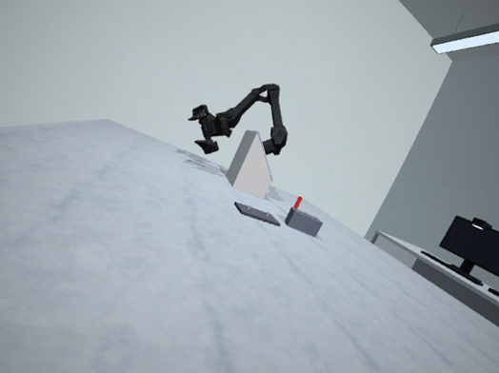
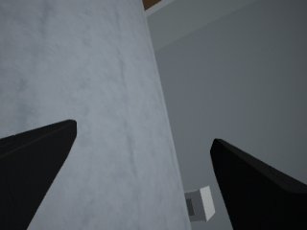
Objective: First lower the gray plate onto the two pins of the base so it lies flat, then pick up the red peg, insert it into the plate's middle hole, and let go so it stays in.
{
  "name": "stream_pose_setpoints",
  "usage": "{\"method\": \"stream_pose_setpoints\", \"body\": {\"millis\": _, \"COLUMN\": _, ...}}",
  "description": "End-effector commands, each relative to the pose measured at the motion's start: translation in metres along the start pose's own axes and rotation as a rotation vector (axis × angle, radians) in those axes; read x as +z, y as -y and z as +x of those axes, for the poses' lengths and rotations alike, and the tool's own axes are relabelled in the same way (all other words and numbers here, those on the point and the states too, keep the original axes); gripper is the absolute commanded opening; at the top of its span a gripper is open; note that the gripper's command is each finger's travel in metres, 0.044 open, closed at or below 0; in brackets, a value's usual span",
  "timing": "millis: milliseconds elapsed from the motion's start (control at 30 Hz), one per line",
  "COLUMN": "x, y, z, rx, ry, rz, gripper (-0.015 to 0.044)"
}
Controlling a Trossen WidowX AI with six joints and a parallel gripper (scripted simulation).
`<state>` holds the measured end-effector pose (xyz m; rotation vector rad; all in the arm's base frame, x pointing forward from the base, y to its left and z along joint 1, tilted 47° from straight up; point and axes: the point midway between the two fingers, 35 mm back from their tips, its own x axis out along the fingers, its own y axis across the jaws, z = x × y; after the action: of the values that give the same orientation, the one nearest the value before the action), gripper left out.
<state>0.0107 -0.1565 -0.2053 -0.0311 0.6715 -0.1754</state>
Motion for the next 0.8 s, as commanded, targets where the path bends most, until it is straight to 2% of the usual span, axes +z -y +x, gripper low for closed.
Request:
{"method": "stream_pose_setpoints", "body": {"millis": 0, "x": 0.000, "y": 0.000, "z": 0.001, "rx": 0.013, "ry": -0.003, "rz": -0.009, "gripper": 0.0426}}
{"method": "stream_pose_setpoints", "body": {"millis": 67, "x": -0.004, "y": -0.001, "z": 0.006, "rx": 0.113, "ry": -0.024, "rz": -0.078, "gripper": 0.0440}}
{"method": "stream_pose_setpoints", "body": {"millis": 300, "x": -0.008, "y": 0.004, "z": 0.022, "rx": 0.657, "ry": -0.099, "rz": -0.478, "gripper": 0.0440}}
{"method": "stream_pose_setpoints", "body": {"millis": 600, "x": 0.019, "y": 0.025, "z": 0.029, "rx": 1.254, "ry": -0.116, "rz": -0.925, "gripper": 0.0440}}
{"method": "stream_pose_setpoints", "body": {"millis": 667, "x": 0.024, "y": 0.030, "z": 0.029, "rx": 1.337, "ry": -0.107, "rz": -0.982, "gripper": 0.0440}}
{"method": "stream_pose_setpoints", "body": {"millis": 767, "x": 0.025, "y": 0.030, "z": 0.029, "rx": 1.348, "ry": -0.106, "rz": -0.989, "gripper": 0.0440}}
